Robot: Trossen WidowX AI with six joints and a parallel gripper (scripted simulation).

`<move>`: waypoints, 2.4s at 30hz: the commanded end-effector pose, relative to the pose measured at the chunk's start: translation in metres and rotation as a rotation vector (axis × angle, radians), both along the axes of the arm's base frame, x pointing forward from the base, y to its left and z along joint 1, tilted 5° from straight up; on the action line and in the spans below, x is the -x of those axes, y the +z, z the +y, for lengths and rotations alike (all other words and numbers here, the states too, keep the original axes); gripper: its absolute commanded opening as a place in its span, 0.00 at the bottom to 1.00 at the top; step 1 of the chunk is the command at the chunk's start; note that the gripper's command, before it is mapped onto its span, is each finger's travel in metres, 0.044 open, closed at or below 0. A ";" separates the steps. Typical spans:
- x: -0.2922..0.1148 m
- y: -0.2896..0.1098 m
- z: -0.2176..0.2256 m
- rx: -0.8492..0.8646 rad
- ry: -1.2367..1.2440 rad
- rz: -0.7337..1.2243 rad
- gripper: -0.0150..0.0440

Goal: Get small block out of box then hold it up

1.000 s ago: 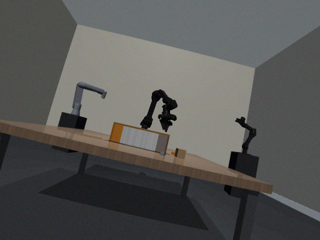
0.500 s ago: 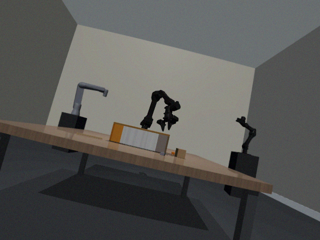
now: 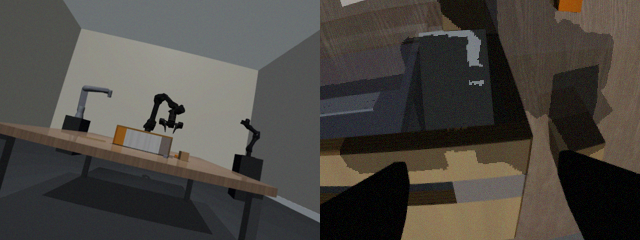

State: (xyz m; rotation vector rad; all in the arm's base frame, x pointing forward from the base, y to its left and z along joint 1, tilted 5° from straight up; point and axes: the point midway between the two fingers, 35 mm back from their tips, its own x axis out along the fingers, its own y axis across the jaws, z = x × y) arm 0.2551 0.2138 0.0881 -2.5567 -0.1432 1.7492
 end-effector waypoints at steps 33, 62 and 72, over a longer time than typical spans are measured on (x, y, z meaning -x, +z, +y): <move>0.003 -0.122 0.007 0.014 0.024 -0.007 0.74; 0.008 -0.155 0.008 0.015 0.024 -0.007 0.43; 0.005 -0.128 0.009 0.013 0.027 -0.009 0.25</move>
